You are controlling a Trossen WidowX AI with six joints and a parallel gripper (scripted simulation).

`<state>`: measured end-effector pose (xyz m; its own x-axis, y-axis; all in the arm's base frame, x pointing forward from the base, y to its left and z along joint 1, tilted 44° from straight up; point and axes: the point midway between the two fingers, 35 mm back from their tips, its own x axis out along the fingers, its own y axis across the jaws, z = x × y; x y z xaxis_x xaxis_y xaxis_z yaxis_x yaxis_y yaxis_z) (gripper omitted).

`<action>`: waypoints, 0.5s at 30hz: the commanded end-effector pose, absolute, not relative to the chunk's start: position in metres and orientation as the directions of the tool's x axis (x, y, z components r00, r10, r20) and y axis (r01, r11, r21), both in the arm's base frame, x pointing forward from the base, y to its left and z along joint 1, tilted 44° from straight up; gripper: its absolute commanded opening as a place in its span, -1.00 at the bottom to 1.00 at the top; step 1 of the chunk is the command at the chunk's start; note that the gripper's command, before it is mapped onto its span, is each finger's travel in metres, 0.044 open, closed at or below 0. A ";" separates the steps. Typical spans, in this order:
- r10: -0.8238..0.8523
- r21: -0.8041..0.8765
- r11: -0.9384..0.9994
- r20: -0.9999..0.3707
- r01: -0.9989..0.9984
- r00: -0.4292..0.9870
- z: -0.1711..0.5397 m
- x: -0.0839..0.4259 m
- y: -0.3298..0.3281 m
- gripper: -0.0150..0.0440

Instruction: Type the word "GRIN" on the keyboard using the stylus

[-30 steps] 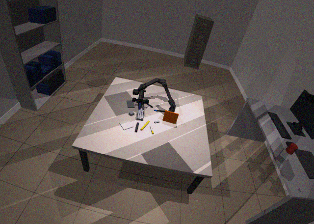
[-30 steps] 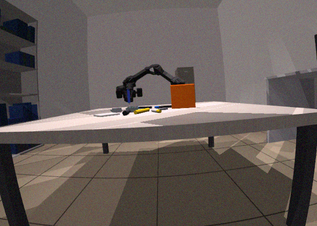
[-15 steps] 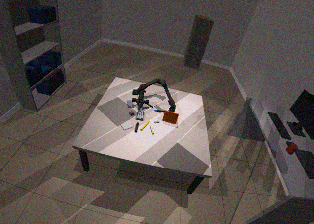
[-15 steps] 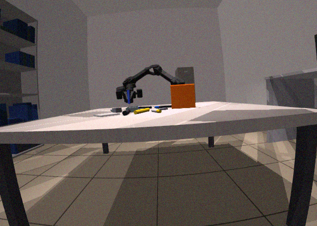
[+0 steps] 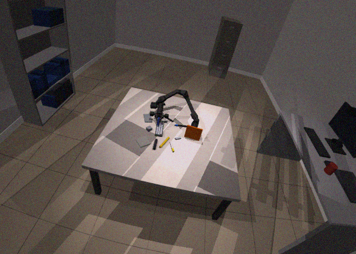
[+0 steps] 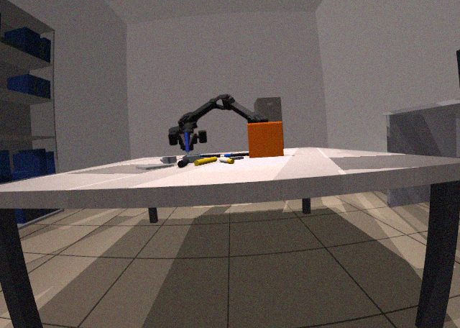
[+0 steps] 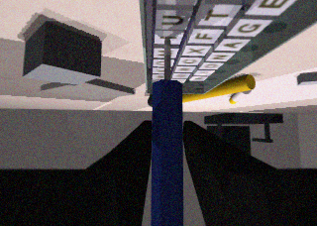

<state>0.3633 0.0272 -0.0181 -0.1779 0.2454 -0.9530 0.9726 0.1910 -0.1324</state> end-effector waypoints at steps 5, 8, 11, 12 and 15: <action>0.240 -0.132 0.196 -0.954 0.972 -0.178 -0.021 0.363 0.024 -0.22; 0.240 -0.132 0.196 -0.954 0.972 -0.178 -0.020 0.363 0.026 -0.22; 0.240 -0.132 0.196 -0.954 0.972 -0.178 -0.020 0.363 0.026 -0.22; 0.240 -0.132 0.196 -0.954 0.972 -0.178 -0.020 0.363 0.026 -0.22; 0.240 -0.131 0.196 -0.954 0.972 -0.178 -0.017 0.363 0.029 -0.22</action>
